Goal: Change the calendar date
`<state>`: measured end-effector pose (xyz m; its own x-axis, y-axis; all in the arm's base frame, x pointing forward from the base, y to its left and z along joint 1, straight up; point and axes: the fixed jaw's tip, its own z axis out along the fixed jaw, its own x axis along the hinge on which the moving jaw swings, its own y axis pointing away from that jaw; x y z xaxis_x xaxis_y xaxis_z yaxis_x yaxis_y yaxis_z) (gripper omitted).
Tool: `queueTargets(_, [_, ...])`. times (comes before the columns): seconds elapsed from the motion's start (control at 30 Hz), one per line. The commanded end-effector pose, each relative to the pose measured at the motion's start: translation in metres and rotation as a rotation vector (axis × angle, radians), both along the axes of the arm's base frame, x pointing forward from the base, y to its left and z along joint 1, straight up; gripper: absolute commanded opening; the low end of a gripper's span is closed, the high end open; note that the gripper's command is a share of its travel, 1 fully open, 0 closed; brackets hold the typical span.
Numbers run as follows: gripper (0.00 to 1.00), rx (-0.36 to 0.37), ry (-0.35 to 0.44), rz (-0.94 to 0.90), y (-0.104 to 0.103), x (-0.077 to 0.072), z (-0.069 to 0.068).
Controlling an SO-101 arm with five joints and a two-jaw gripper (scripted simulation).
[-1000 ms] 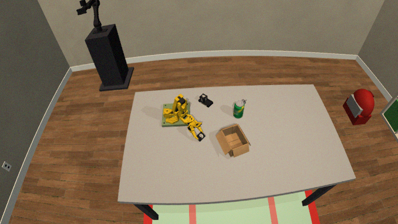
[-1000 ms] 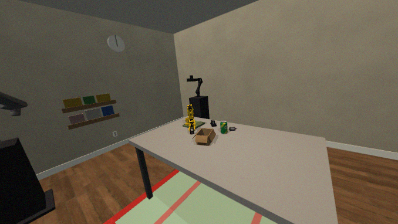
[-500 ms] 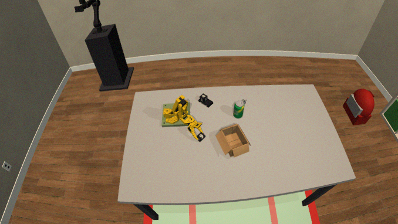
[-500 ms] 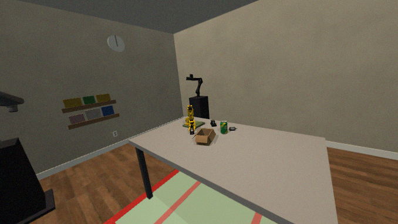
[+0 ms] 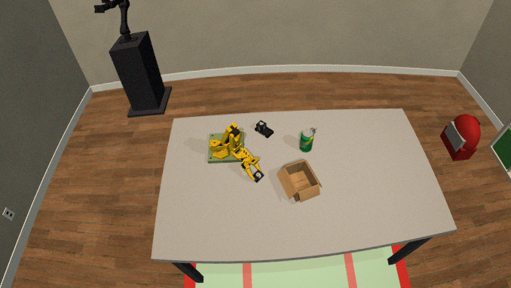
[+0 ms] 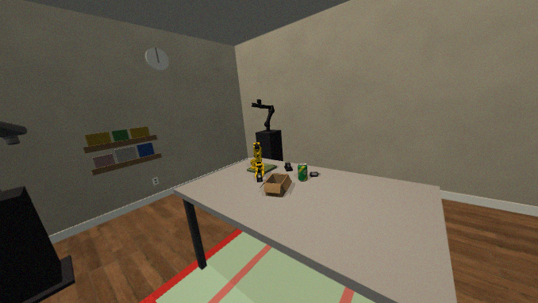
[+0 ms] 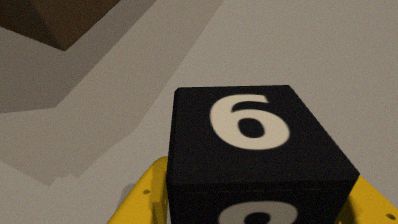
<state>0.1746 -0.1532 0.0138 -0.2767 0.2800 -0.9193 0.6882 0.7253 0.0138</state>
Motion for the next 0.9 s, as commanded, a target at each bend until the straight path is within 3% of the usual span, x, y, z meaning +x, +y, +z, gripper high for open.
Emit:
queueTargets(0.0, [0.23,-0.013,-0.003,-0.006,-0.0026,-0.0003,0.0007])
queueTargets(0.87, [0.33,-0.013,-0.003,-0.006,-0.0026,-0.0003,0.0007])
